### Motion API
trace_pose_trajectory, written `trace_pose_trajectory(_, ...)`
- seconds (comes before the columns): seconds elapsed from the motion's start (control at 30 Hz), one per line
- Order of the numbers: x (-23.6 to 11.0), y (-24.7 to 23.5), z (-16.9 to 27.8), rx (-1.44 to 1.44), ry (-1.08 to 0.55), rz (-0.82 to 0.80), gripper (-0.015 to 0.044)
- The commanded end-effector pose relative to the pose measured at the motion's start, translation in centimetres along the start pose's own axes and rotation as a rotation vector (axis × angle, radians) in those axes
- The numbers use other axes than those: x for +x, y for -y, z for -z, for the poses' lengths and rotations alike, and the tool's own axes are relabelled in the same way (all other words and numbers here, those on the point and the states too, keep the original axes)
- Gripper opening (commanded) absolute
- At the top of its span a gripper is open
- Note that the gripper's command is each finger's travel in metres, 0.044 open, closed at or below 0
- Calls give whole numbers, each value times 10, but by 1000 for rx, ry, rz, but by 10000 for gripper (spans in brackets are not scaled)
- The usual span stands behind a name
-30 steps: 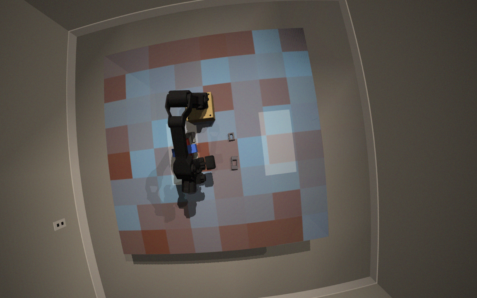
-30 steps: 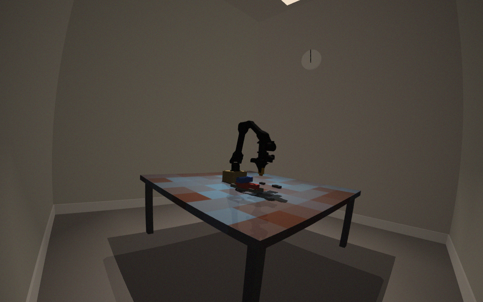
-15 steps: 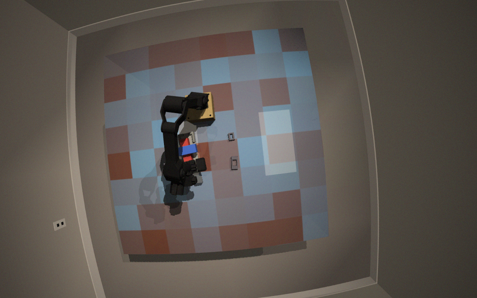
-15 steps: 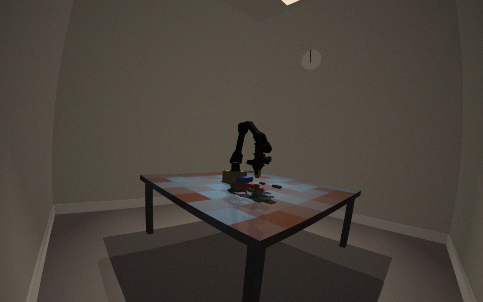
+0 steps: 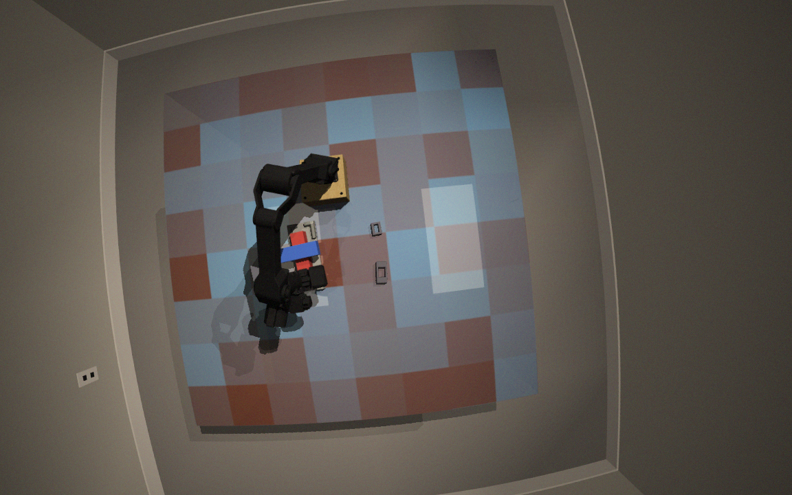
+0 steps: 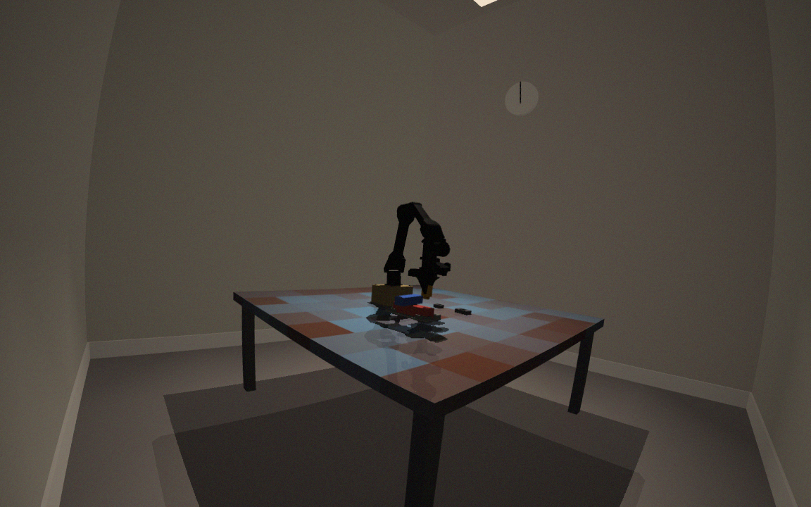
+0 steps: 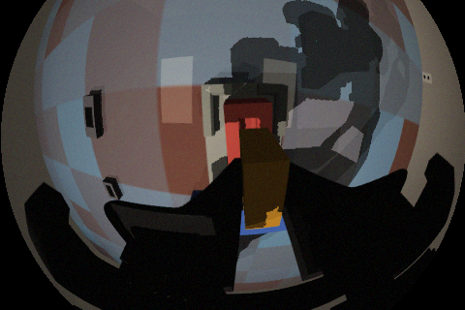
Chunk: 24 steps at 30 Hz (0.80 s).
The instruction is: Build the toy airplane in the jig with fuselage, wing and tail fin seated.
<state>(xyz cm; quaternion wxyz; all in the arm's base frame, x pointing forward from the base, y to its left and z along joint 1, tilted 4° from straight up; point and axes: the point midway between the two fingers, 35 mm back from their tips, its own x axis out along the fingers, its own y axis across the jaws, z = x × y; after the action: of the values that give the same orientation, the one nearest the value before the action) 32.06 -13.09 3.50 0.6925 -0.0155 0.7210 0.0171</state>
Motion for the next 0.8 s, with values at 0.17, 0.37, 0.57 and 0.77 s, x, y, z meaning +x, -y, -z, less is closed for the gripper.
trace_pose_trajectory(0.17, 0, 1, -1, -3, 2, 4, 65)
trace_pose_trajectory(0.37, 0, 2, -1, -3, 2, 4, 65)
trace_pose_trajectory(0.57, 9, 2, -2, -3, 2, 4, 65)
trace_pose_trajectory(0.77, 18, 2, -2, -3, 2, 4, 65)
